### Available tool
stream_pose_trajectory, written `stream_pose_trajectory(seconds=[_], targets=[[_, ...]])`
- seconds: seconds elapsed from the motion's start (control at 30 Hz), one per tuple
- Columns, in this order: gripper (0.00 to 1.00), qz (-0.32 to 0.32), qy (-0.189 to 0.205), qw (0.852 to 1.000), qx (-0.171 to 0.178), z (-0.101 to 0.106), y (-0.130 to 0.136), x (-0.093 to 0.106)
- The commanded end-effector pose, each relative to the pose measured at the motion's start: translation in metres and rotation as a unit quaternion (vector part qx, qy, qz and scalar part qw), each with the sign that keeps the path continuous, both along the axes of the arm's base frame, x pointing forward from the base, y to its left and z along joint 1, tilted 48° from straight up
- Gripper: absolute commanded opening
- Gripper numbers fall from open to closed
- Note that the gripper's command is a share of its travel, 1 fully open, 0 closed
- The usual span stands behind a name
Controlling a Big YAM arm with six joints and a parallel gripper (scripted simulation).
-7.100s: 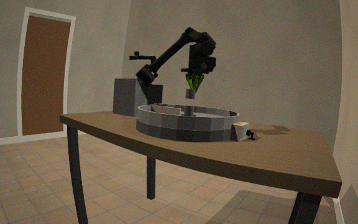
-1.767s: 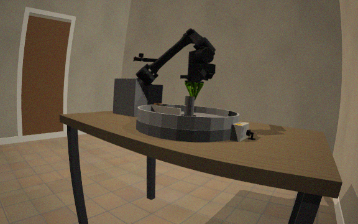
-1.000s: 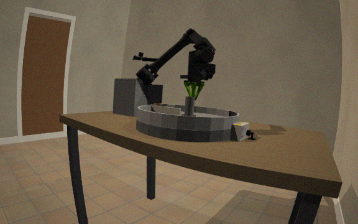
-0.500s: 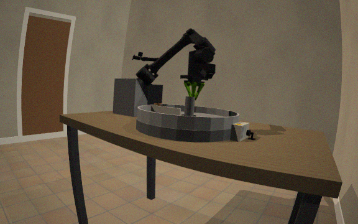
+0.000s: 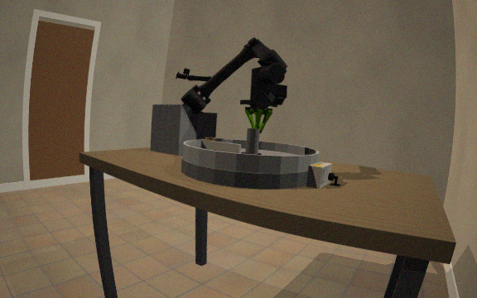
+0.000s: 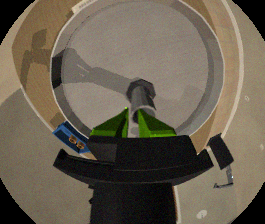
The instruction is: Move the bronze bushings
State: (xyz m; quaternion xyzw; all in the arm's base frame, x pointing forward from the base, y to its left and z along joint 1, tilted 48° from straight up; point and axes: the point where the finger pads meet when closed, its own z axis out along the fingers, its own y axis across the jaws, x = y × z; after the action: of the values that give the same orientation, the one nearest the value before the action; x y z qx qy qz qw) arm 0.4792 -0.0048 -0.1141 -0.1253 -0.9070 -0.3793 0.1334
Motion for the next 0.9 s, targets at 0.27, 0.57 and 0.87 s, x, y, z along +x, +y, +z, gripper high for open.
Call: stream_pose_trajectory(seconds=[0.27,0.57,0.87], targets=[[0.16,-0.009,-0.03,0.999,-0.009,0.038,-0.041,0.026],[0.16,0.011,0.01,1.0,0.005,0.022,-0.02,0.0],[0.16,-0.001,-0.01,1.0,-0.002,0.028,-0.035,0.015]])
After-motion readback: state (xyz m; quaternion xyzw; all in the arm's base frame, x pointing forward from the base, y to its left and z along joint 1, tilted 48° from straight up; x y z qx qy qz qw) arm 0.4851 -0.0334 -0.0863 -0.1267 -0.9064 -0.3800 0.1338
